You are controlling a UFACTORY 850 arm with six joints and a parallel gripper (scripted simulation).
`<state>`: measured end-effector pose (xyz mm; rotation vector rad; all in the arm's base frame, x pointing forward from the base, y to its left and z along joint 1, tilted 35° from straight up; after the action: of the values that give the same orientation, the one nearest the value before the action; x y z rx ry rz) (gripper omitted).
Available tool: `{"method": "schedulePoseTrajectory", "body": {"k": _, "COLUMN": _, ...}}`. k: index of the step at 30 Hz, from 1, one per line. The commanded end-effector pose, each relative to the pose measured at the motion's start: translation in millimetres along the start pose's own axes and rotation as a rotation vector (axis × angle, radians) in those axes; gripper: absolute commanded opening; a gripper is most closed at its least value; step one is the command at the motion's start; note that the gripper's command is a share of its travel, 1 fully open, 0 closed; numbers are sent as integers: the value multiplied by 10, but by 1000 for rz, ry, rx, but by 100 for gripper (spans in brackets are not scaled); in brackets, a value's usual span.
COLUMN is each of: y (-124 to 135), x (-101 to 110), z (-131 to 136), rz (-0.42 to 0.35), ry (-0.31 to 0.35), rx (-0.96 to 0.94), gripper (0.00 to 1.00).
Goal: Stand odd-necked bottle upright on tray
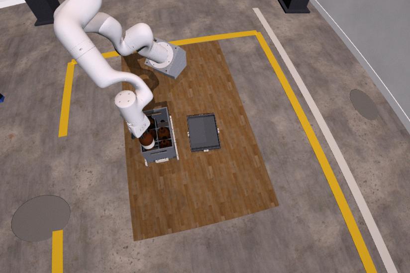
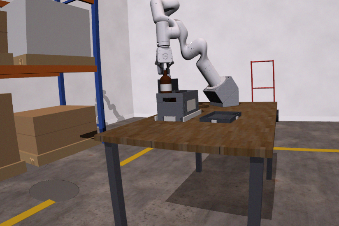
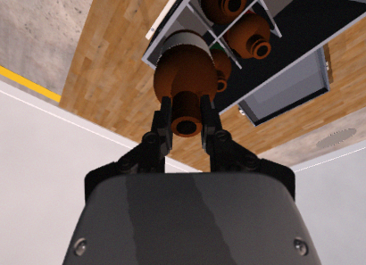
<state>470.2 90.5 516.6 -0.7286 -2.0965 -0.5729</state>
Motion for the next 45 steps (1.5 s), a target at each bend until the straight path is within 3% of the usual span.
{"method": "schedulePoseTrajectory", "body": {"k": 1, "y": 3, "x": 23, "z": -4, "rz": -1, "ry": -1, "rx": -1, "gripper": 0}}
{"method": "schedulePoseTrajectory", "body": {"k": 25, "y": 3, "x": 37, "z": -4, "rz": -1, "ry": -1, "rx": -1, "gripper": 0}}
{"method": "schedulePoseTrajectory", "body": {"k": 45, "y": 3, "x": 204, "z": -4, "rz": -1, "ry": -1, "rx": -1, "gripper": 0}}
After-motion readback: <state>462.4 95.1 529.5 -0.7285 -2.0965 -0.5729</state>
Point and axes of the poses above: the point where the finger pads meet when closed, its own x axis back along the fingers, its own z axis across the jaws, y = z × x, the point moved 10 cm from there along x, back along the fingers, and after that the axes turned 11 degrees about -x, right-handed, at the moved point
